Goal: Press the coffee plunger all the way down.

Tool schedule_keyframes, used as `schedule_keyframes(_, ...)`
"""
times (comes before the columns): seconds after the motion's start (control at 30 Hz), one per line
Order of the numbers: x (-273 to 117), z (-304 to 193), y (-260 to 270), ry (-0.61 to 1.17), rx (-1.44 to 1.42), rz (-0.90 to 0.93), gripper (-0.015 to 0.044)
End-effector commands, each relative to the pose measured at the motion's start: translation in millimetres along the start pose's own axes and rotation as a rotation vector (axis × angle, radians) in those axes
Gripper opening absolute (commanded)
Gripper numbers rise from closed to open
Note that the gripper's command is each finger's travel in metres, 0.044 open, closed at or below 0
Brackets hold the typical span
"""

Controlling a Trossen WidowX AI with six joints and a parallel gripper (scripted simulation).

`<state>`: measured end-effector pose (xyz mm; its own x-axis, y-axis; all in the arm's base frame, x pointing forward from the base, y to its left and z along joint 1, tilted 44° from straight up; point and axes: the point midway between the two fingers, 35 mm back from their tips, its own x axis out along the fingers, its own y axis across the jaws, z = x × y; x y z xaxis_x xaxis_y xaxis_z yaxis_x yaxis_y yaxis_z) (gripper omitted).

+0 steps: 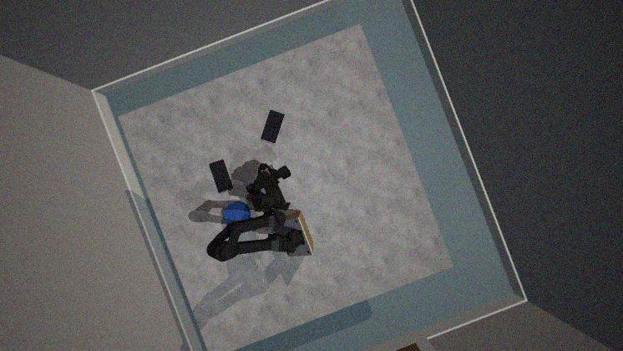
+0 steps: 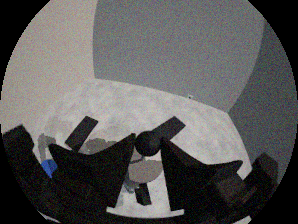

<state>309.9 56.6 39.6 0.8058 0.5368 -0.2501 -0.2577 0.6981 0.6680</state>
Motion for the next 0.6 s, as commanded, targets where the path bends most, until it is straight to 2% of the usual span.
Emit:
schedule_keyframes(0.0,6.1,-15.6,1.2,0.050,0.029,0.009,0.0113)
schedule_keyframes(0.57,11.3,-11.3,-0.6,0.050,0.029,0.010,0.0113)
